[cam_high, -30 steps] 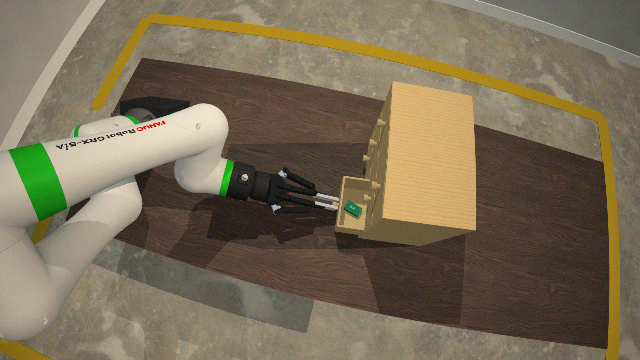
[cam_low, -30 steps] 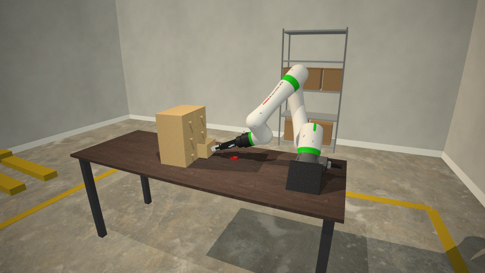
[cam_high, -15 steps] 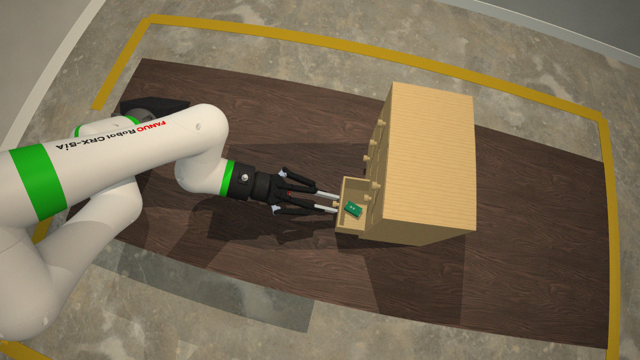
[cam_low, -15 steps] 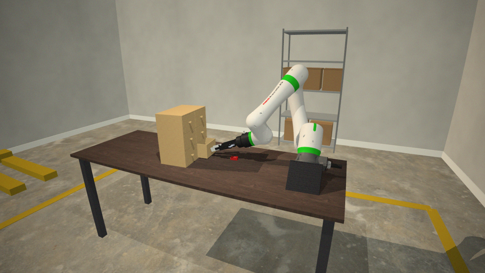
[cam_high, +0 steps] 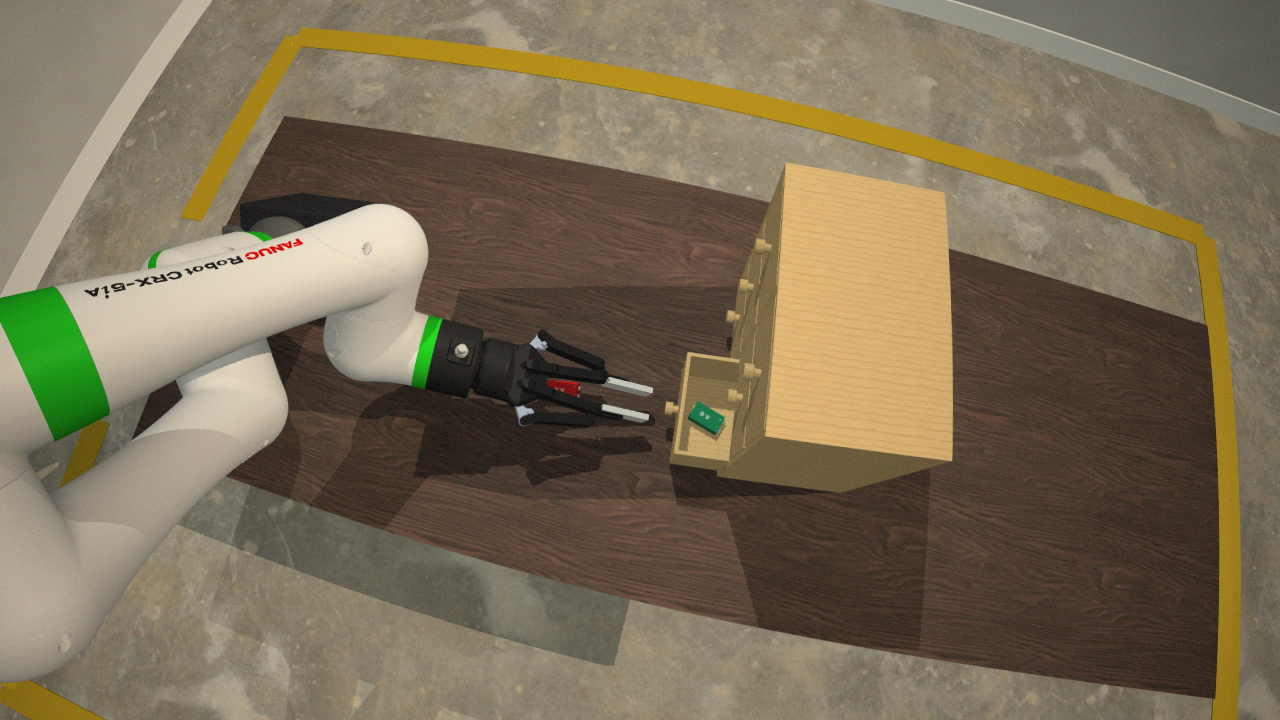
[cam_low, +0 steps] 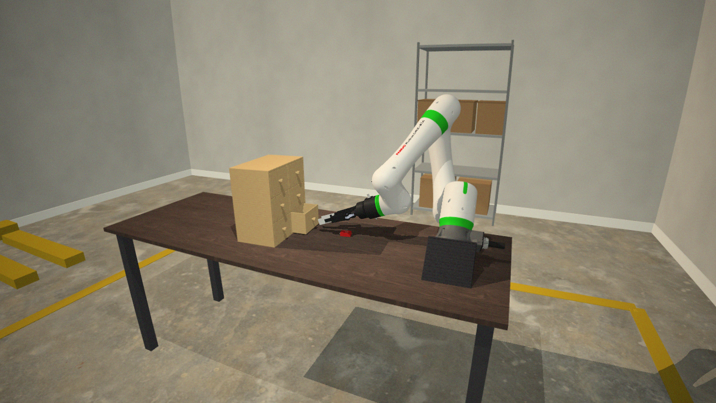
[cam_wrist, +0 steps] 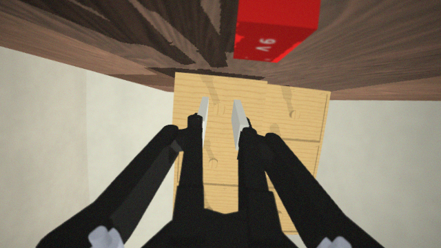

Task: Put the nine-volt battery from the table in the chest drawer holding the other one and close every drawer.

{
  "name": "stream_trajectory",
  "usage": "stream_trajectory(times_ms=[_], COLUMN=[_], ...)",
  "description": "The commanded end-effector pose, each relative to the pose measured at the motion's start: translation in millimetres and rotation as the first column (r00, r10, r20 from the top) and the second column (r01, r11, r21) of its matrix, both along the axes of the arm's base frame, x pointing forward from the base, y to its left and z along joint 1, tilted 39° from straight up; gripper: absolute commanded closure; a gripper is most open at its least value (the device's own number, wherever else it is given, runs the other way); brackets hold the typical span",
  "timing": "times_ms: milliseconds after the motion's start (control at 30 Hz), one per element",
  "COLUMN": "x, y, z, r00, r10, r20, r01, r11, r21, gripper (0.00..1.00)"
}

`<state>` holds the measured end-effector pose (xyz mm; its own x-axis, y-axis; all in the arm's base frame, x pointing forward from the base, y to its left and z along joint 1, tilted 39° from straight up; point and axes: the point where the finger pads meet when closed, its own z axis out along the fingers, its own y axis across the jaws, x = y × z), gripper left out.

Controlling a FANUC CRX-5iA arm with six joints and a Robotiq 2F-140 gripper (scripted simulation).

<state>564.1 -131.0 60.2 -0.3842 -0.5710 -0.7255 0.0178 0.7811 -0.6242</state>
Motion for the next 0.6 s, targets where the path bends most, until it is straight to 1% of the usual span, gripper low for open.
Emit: stream_trajectory(times_ms=[0,200,367,433,567], x=[-12,-14,-21,-21,-31], y=[1,1,10,10,25], z=[1,1,13,13,30], r00=[1.000,1.000,1.000,1.000,1.000], r10=[0.000,0.000,0.000,0.000,0.000], r20=[0.001,0.001,0.001,0.001,0.001], r01=[0.000,0.000,0.000,0.000,0.000], r11=[1.000,1.000,1.000,1.000,1.000], r21=[0.000,0.000,0.000,0.000,0.000], gripper=[0.80,0.80,0.80,0.80,0.80])
